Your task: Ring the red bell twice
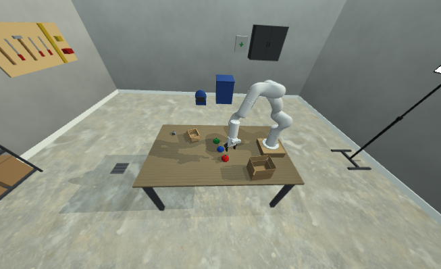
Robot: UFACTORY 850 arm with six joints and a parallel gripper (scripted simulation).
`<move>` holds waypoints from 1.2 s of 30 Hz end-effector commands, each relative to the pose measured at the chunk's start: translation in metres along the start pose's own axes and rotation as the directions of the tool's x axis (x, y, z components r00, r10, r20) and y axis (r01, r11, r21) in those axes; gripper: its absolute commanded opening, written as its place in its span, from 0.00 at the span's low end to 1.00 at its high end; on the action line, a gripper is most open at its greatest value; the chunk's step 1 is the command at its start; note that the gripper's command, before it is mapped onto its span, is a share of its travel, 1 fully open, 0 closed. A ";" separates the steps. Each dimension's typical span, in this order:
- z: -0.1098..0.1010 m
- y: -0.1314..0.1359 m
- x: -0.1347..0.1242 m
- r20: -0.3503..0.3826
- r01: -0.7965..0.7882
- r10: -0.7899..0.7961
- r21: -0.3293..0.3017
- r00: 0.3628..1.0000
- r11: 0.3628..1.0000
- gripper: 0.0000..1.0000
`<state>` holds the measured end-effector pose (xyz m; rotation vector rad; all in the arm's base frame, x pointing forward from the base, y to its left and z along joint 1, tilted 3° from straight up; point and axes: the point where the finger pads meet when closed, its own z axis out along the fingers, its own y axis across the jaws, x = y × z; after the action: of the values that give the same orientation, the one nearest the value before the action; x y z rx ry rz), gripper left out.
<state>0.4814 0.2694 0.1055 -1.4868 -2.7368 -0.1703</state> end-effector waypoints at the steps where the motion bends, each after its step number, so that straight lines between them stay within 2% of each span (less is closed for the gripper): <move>1: 0.005 0.007 -0.007 0.039 -0.020 0.019 0.026 0.999 0.999 1.00; 14: 0.024 0.026 -0.031 0.131 -0.086 0.074 0.086 0.989 0.993 1.00; 24: 0.025 0.028 -0.034 0.141 -0.093 0.080 0.089 0.987 0.992 1.00; 25: 0.025 0.028 -0.034 0.141 -0.093 0.080 0.089 0.987 0.992 0.00; 36: 0.025 0.028 -0.034 0.141 -0.093 0.080 0.089 0.987 0.992 0.00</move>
<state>0.5228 0.2584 0.0793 -1.6447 -2.7305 0.0696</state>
